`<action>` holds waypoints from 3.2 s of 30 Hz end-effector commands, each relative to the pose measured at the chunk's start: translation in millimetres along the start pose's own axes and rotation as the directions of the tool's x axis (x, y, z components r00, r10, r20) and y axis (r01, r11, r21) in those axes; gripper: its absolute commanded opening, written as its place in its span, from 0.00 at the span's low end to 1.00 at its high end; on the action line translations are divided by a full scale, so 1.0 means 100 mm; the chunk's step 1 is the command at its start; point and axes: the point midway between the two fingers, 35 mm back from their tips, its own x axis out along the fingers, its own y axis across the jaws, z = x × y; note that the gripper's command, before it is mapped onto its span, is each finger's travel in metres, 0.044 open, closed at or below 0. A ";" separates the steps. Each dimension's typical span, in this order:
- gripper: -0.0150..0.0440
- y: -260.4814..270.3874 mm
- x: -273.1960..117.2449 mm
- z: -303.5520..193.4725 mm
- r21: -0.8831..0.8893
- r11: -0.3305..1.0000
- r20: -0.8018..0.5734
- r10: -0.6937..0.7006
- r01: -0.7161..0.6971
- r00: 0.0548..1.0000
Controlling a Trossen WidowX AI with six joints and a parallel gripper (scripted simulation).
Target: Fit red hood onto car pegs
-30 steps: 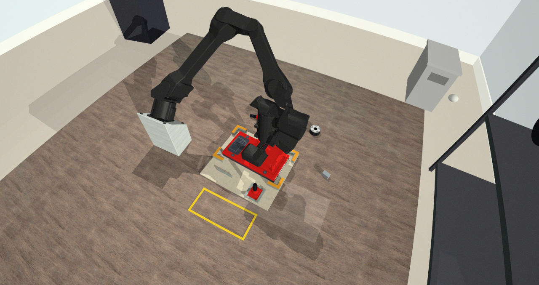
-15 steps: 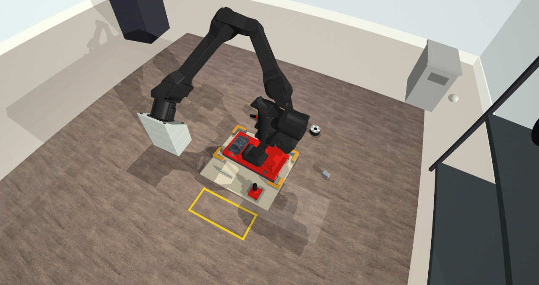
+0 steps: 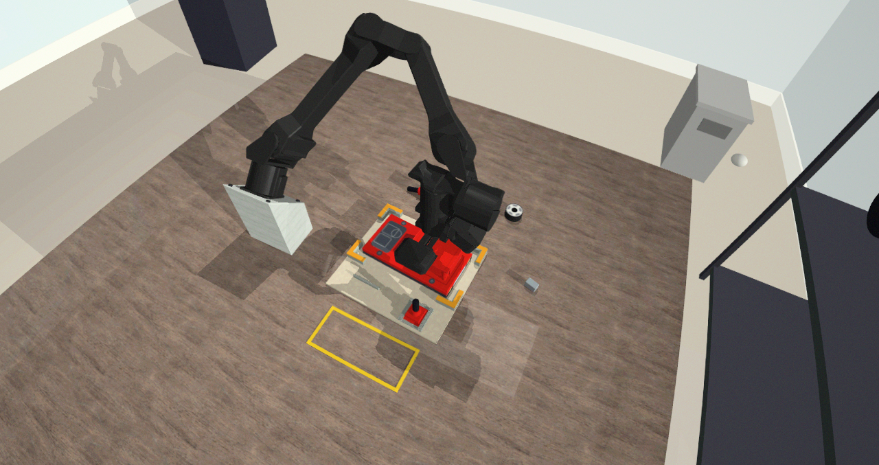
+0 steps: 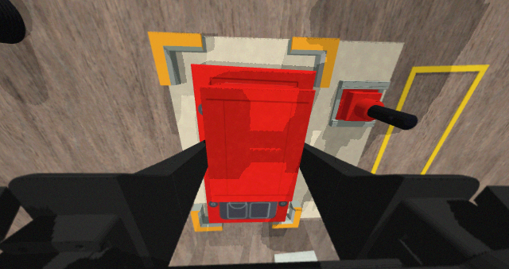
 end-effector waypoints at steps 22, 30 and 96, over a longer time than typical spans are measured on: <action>0.25 0.00 0.10 0.00 0.005 1.000 0.000 0.004 -0.004 1.000; 0.25 0.01 0.12 0.00 0.003 1.000 0.000 0.003 -0.003 1.000; 1.00 0.00 -0.61 0.00 0.001 1.000 0.001 0.001 -0.001 1.000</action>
